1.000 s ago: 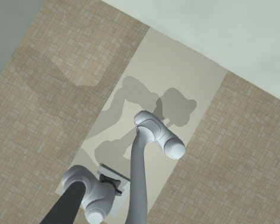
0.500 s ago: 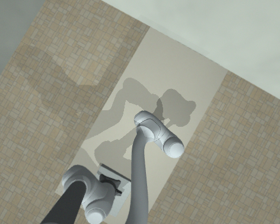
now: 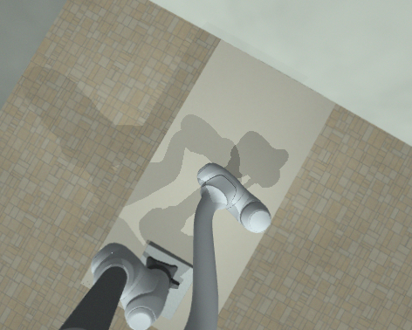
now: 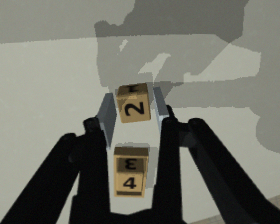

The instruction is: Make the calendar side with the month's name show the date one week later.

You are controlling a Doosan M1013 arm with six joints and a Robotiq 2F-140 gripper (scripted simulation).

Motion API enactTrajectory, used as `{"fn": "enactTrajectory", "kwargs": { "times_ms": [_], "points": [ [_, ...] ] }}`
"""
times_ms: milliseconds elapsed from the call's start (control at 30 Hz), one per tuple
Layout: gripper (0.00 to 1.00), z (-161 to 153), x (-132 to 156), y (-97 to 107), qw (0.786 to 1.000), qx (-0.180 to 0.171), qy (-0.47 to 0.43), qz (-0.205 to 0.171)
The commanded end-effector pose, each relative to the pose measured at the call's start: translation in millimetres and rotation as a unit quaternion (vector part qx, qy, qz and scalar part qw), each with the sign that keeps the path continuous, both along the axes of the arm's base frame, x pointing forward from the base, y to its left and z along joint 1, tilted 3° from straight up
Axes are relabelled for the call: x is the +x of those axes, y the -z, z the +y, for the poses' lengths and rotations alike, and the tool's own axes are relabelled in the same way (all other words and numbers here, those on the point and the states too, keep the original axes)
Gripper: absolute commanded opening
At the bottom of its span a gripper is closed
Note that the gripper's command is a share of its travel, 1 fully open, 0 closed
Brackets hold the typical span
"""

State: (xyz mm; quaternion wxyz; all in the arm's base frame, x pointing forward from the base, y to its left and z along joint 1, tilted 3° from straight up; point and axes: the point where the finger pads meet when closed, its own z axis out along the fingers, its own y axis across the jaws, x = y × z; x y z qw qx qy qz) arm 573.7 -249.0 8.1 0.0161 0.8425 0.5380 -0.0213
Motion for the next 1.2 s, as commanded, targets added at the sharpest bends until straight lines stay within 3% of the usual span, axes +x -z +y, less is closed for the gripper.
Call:
{"fn": "enactTrajectory", "kwargs": {
  "times_ms": [0, 600, 633, 1167],
  "points": [
    [0.36, 0.0, 0.0, -0.1, 1.0, 0.0, 0.0, 0.0],
    [0.36, 0.0, 0.0, -0.1, 1.0, 0.0, 0.0, 0.0],
    [0.25, 0.0, 0.0, -0.1, 1.0, 0.0, 0.0, 0.0],
    [0.25, 0.0, 0.0, -0.1, 1.0, 0.0, 0.0, 0.0]
  ]
}}
